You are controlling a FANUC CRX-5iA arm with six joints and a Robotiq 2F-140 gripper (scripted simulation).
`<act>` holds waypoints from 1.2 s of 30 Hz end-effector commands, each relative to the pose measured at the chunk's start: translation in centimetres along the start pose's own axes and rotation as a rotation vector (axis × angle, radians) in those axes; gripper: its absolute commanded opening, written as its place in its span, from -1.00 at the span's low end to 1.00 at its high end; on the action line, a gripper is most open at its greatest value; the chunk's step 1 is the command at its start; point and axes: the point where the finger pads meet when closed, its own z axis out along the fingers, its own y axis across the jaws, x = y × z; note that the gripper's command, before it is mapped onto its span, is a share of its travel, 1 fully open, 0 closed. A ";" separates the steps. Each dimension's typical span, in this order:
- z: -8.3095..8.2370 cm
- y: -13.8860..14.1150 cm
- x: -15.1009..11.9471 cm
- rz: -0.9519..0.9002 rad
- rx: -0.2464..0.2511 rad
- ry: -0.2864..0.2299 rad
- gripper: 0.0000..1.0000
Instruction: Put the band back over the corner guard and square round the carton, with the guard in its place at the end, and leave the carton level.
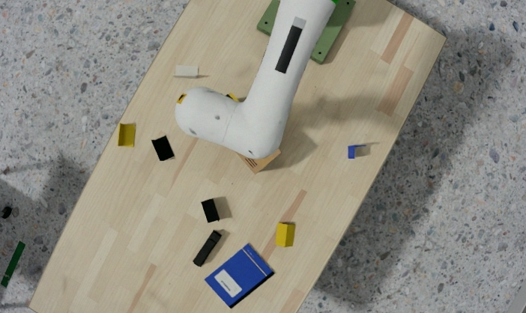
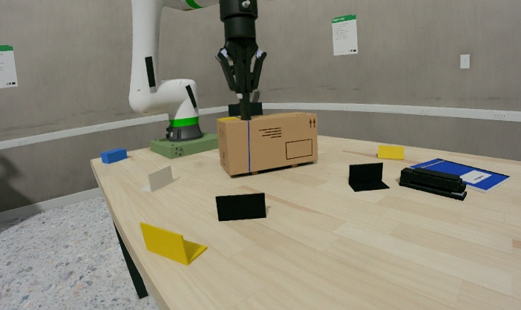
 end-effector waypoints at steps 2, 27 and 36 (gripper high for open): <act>-0.1 0.0 -0.1 0.000 0.000 -0.002 -0.80; -0.3 -1.2 0.0 0.000 0.000 -0.002 -0.80; -0.3 -1.2 0.0 0.000 0.000 -0.002 -0.80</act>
